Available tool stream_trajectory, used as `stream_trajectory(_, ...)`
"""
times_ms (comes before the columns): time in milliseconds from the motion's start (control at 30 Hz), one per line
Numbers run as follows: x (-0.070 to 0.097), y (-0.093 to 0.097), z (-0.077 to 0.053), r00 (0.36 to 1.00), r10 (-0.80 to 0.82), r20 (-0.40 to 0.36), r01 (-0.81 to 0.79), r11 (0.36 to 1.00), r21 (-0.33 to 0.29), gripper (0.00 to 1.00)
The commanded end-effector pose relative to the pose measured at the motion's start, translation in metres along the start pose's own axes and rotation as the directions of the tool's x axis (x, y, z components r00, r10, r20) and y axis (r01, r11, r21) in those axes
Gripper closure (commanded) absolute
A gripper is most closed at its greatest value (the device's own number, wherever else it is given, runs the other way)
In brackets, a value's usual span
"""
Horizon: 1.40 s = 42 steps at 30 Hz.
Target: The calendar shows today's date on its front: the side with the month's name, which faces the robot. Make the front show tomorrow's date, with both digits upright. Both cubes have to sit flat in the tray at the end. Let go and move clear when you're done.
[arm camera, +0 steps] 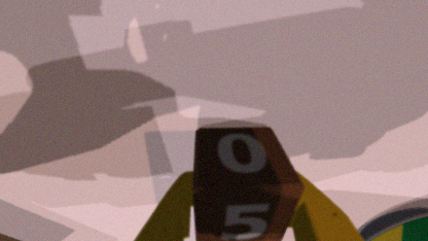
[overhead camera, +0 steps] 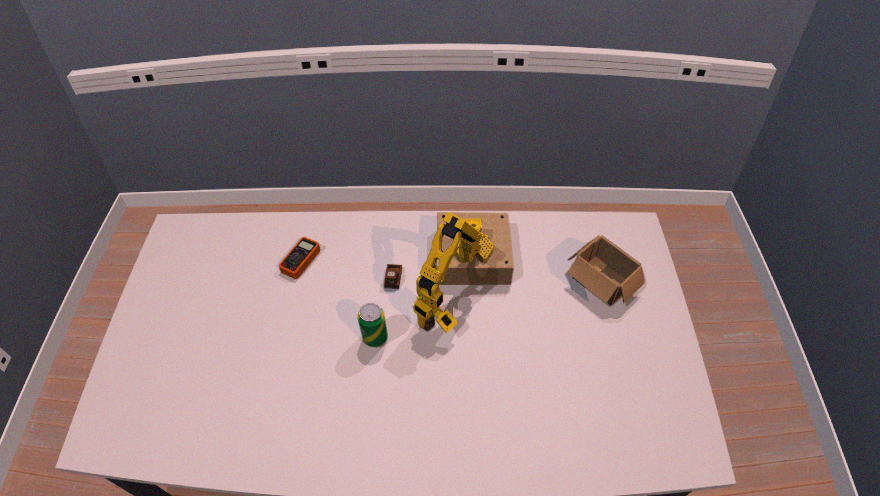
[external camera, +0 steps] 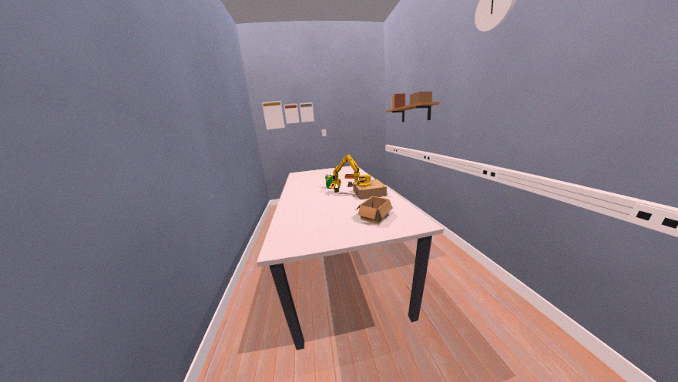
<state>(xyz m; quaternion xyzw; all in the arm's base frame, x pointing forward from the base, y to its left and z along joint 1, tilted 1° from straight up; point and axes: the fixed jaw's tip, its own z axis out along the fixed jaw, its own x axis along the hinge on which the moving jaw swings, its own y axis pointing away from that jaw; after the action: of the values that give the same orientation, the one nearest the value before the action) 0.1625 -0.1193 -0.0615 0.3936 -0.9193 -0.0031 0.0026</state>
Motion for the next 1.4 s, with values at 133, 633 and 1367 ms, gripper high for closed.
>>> stream_trajectory(133, 0.002, 0.001, 0.001, 1.000, 0.011, 0.000, -0.011, 1.000, -0.010, 0.96)
stream_trajectory(633, 0.002, 0.001, 0.001, 1.000, 0.011, 0.000, -0.011, 1.000, -0.010, 1.00)
stream_trajectory(1367, 0.002, 0.001, -0.045, 1.000, 0.011, 0.000, -0.011, 1.000, -0.010, 1.00)
